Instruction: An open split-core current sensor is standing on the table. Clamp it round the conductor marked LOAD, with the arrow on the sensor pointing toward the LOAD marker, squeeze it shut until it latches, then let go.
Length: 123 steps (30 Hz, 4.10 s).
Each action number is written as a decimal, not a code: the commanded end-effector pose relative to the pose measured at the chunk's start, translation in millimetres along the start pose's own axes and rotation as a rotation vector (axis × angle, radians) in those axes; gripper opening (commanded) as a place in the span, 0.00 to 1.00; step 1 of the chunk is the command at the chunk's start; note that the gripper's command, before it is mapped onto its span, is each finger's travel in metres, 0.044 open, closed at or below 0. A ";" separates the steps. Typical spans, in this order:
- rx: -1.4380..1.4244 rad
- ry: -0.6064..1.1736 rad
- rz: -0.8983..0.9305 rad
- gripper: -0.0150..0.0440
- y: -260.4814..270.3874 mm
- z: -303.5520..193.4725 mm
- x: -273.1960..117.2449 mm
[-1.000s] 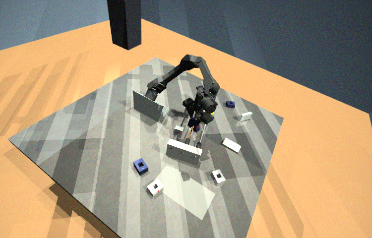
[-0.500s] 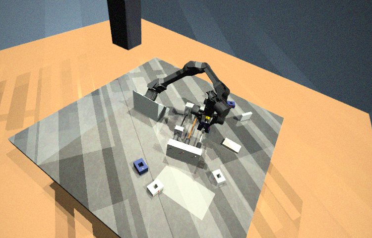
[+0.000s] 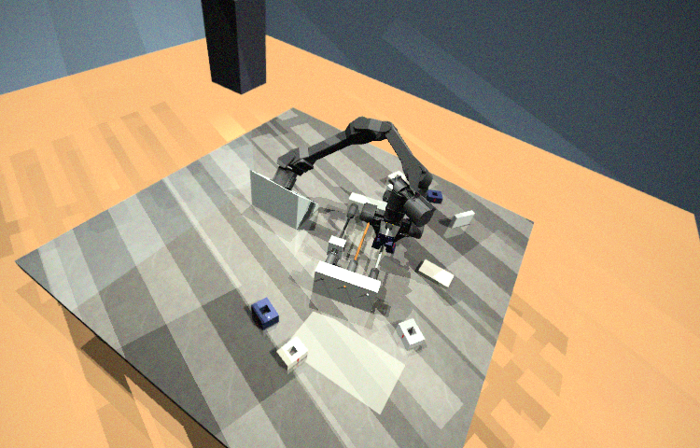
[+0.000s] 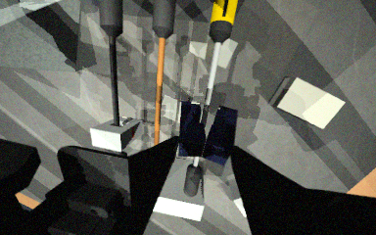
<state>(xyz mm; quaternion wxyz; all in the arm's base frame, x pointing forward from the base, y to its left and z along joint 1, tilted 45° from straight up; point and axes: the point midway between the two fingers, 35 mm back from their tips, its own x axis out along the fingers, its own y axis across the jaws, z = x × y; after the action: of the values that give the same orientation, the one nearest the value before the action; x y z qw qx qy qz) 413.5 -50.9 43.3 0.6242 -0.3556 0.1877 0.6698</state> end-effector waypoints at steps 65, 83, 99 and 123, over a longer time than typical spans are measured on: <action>0.002 -0.002 0.001 0.30 0.6 -0.2 32.0; 0.002 -0.002 0.001 1.00 0.6 -0.2 32.0; 0.005 -0.005 -0.037 1.00 1.0 1.5 70.1; -0.003 -0.001 -0.038 0.88 -1.0 2.0 93.9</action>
<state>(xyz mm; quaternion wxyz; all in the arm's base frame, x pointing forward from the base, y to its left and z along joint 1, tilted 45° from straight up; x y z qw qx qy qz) 416.7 17.7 -22.5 0.6359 -0.3591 0.1798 0.6590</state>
